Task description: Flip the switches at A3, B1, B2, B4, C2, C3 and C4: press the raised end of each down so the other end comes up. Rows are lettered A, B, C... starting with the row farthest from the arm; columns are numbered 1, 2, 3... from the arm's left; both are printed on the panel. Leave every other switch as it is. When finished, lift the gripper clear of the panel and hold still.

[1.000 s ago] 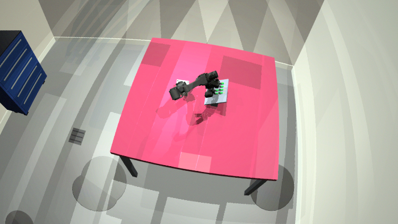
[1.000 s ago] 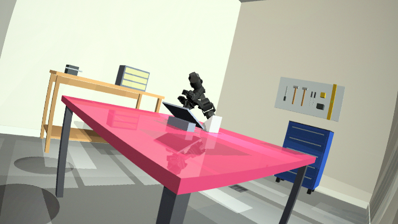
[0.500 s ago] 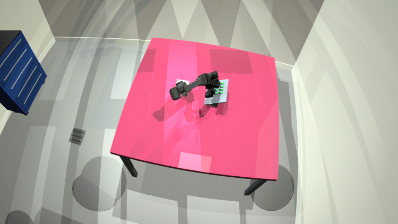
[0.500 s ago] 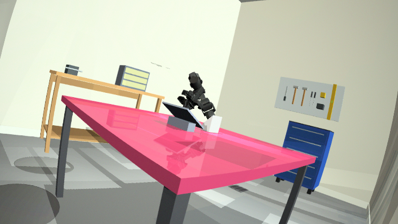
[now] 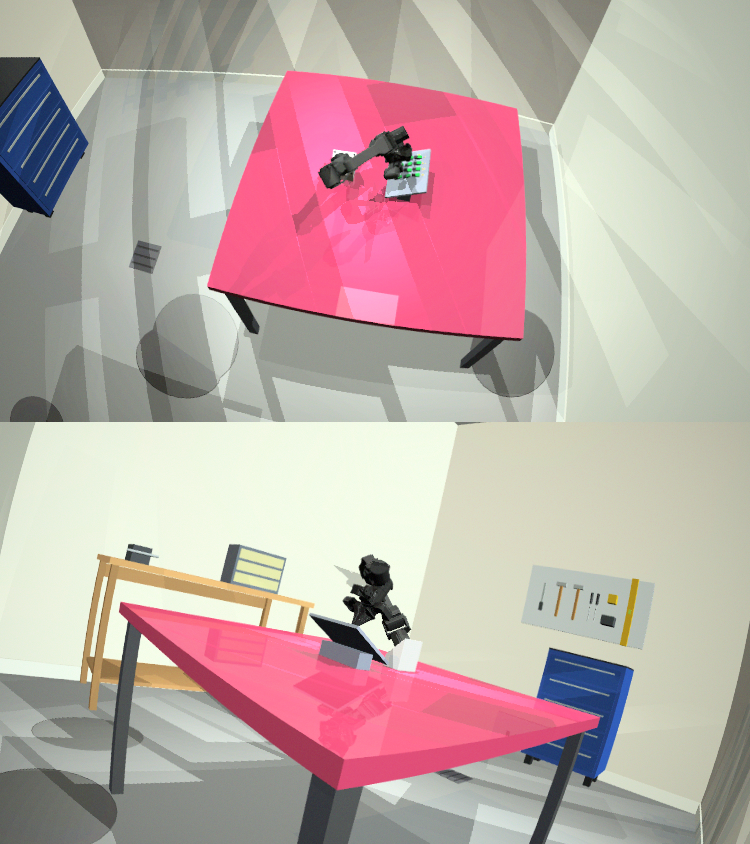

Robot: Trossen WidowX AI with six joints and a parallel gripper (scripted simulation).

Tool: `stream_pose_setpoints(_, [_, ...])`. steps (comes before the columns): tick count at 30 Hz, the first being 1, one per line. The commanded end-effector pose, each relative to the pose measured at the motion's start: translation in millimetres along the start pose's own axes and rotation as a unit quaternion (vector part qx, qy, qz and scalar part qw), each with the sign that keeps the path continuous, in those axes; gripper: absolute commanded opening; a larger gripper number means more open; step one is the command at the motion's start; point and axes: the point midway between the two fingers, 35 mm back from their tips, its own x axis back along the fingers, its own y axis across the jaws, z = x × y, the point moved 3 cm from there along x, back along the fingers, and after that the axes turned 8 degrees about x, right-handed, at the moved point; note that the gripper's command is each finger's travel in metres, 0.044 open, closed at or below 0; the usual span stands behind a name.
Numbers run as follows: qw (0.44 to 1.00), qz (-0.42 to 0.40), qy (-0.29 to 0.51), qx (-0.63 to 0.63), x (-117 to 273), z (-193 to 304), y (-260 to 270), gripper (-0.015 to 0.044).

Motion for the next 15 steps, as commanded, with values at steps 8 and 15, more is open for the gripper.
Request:
stream_pose_setpoints(8, [1.0,0.001,0.004,-0.002,36,0,0,0.0])
stream_pose_setpoints(15, [1.0,-0.001,0.004,-0.003,37,11,64,0.0])
